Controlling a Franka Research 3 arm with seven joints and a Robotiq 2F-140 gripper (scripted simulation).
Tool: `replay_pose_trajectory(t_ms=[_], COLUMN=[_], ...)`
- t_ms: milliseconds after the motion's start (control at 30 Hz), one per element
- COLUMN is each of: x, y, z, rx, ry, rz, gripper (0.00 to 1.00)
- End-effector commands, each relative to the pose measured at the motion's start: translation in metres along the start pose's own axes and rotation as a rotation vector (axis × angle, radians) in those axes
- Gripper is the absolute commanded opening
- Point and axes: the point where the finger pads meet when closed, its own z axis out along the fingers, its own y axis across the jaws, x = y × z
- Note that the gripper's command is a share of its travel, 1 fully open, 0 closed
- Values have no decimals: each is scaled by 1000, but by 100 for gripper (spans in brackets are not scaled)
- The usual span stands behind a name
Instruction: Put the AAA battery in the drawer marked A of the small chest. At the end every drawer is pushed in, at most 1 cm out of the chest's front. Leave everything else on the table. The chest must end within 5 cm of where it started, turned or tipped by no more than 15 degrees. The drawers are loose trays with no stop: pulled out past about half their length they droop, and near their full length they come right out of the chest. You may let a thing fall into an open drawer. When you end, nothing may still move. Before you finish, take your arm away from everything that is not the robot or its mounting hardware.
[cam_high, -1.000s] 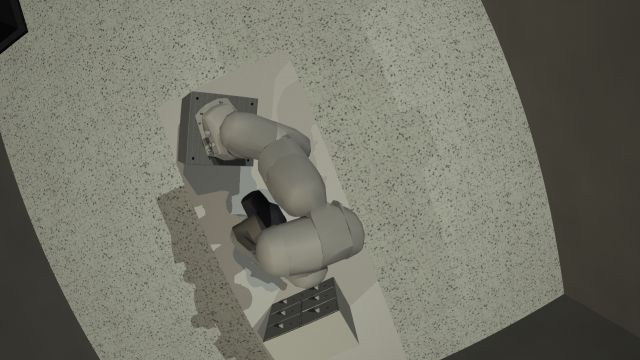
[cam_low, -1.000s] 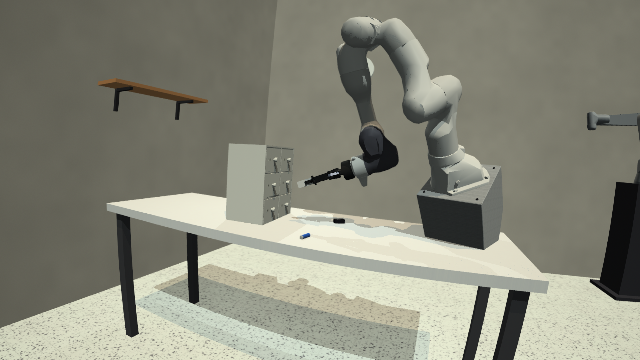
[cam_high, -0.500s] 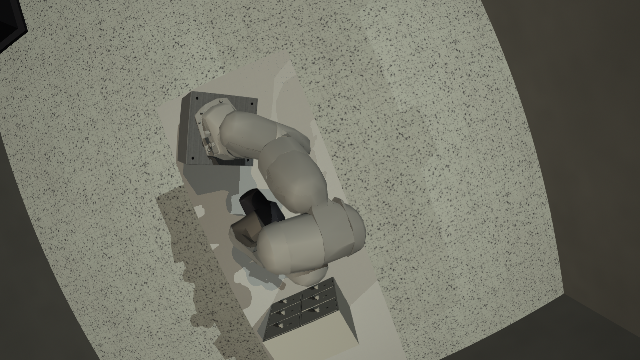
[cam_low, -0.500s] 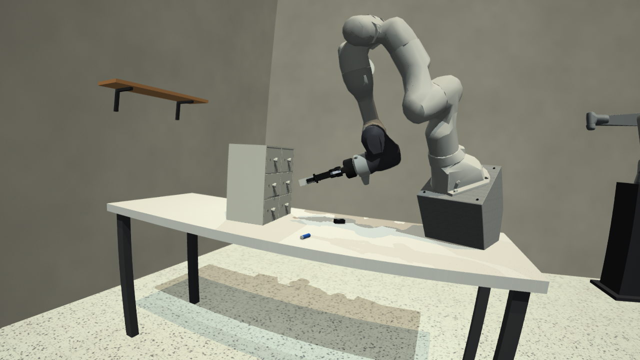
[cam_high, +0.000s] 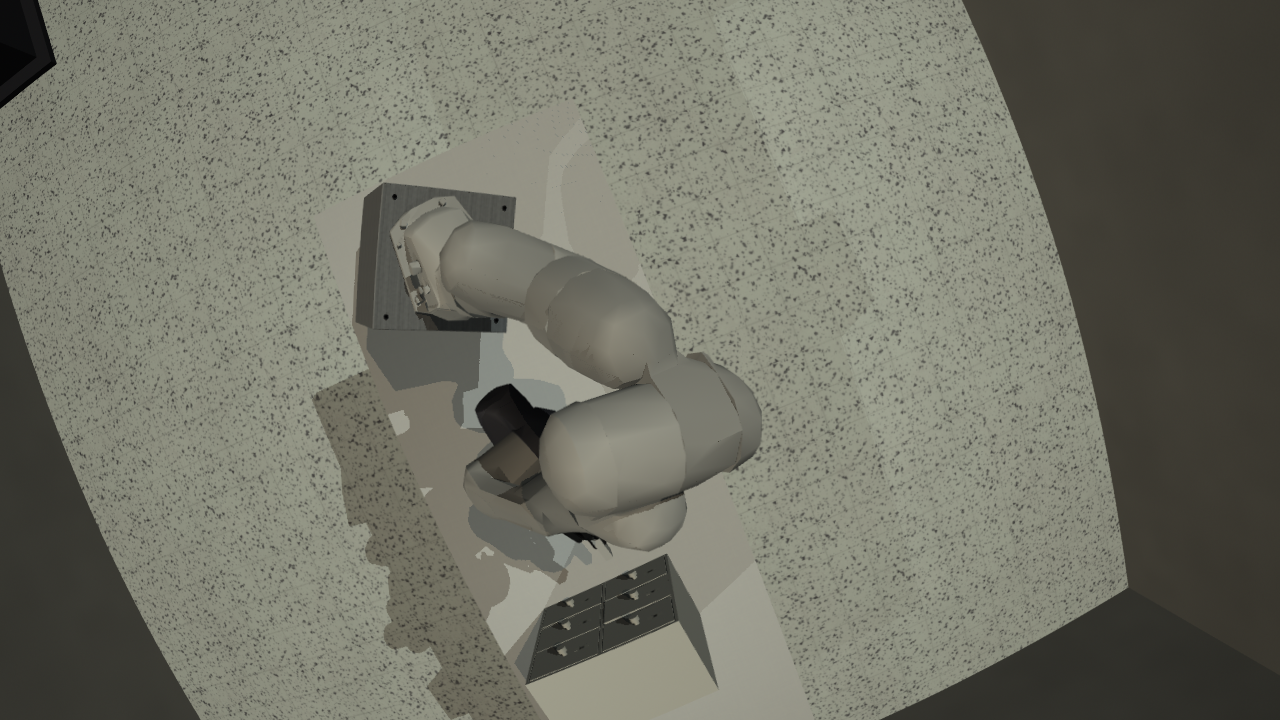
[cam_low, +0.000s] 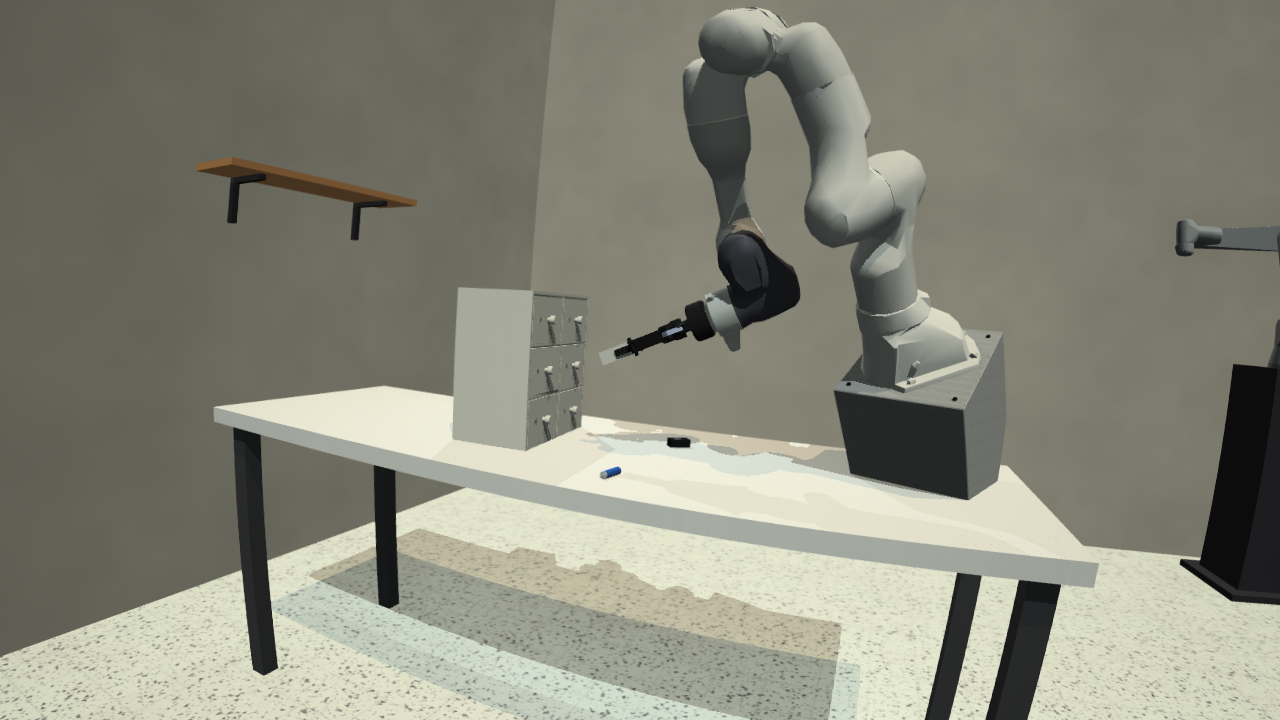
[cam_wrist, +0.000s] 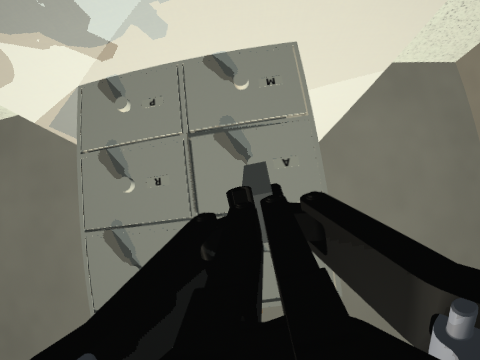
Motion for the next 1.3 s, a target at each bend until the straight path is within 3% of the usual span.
replay_pose_trajectory(t_ms=[0, 233, 400, 467, 567, 633, 967, 1033, 1067, 1267], x=[9, 3, -3, -3, -7, -10, -21, -21, -22, -28], y=[-2, -2, -2, -2, -2, -3, -3, -3, -3, -3], z=[-7, -23, -40, -40, -52, -60, -91, -91, -94, -109], rx=[5, 1, -3, -3, -6, -9, -29, -29, -28, -38], ry=[81, 224, 379, 379, 488, 534, 746, 746, 787, 912], rz=[53, 53, 53, 53, 53, 36, -35, -35, -30, -50], gripper=[0, 0, 0, 0, 0, 0, 0, 0, 0, 0])
